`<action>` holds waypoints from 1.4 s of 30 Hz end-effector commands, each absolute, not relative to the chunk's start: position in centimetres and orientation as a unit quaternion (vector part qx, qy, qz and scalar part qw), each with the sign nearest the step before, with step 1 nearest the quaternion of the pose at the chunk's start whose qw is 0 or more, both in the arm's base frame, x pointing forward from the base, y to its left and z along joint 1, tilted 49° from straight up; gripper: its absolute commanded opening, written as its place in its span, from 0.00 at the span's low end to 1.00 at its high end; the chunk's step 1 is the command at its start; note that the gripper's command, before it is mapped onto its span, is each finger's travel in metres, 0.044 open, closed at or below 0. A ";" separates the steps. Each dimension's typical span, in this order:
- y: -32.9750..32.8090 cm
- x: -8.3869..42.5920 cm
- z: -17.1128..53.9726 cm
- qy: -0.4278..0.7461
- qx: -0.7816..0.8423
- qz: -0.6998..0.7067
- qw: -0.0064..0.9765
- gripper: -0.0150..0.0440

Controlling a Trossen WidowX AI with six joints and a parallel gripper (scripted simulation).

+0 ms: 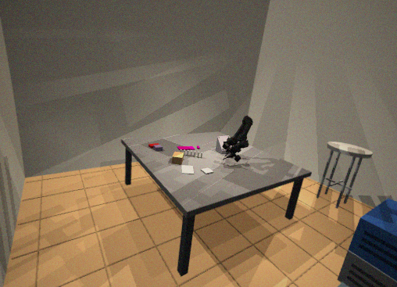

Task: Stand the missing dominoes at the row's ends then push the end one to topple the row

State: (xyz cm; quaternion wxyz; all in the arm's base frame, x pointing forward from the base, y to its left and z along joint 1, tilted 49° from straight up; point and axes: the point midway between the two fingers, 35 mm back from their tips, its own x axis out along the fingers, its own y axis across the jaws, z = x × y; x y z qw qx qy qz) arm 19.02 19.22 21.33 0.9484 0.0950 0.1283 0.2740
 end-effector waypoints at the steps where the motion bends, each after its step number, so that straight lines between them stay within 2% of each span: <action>1: 18.8 18.3 21.8 0.094 0.153 0.266 0.947 0.30; 20: 15.2 15.5 22.1 0.007 0.408 0.231 0.883 0.30; 42: 15.2 15.5 22.1 0.007 0.411 0.231 0.882 0.30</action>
